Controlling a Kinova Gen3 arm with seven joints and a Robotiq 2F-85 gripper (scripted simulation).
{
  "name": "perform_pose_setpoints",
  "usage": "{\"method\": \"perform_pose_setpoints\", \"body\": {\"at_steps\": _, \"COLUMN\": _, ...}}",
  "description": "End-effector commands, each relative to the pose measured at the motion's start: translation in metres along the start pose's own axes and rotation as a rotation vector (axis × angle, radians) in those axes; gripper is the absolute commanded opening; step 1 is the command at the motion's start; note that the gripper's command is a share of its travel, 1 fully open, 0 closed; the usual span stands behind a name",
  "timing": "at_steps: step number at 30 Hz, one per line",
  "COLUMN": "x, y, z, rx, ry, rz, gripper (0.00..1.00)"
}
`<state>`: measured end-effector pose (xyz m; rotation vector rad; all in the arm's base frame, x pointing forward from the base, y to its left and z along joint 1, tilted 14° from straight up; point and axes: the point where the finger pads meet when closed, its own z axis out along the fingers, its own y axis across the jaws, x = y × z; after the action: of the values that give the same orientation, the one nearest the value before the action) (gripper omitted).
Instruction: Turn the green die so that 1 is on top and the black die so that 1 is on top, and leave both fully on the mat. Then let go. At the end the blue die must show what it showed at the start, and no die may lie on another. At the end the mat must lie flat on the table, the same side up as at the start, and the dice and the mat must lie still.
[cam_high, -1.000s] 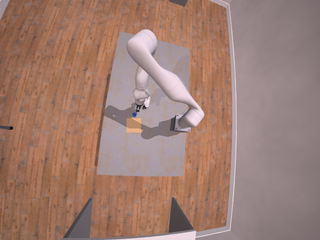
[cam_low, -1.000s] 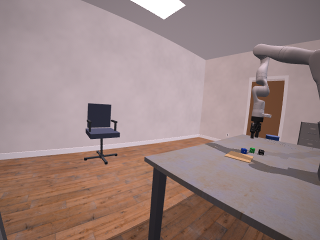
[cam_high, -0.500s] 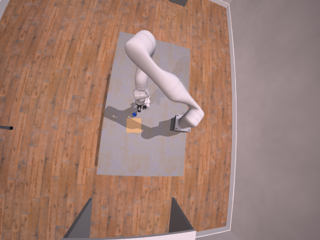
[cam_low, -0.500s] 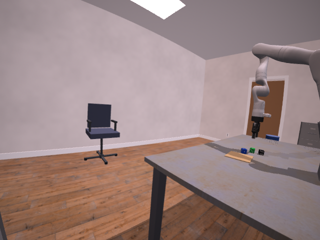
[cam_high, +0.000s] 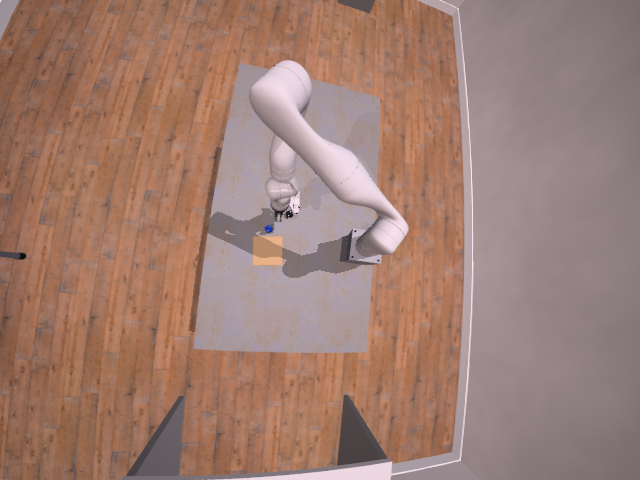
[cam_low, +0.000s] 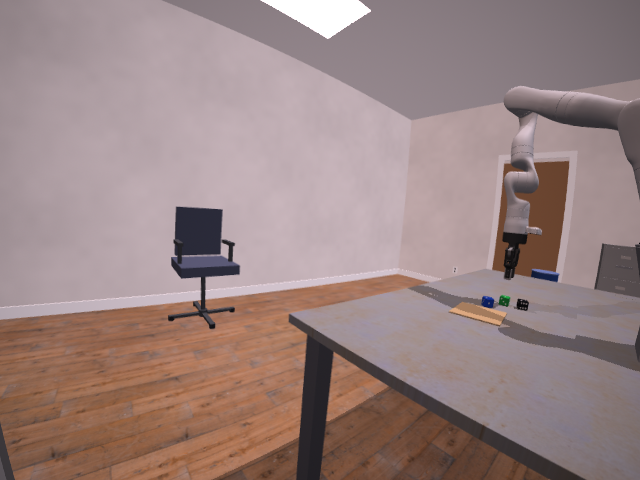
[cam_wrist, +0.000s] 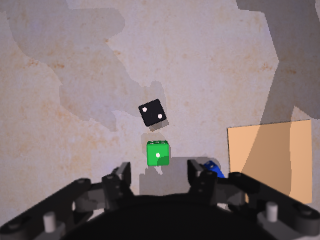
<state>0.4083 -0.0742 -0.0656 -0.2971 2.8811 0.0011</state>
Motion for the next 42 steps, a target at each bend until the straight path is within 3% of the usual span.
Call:
{"method": "perform_pose_setpoints", "body": {"at_steps": 1, "x": -0.0004, "y": -0.0002, "z": -0.0004, "rx": 0.001, "ry": -0.001, "rz": 0.0, "gripper": 0.46}}
{"method": "perform_pose_setpoints", "body": {"at_steps": 42, "x": -0.0005, "y": -0.0003, "z": 0.0038, "rx": 0.0, "ry": -0.001, "rz": 0.0, "gripper": 0.46}}
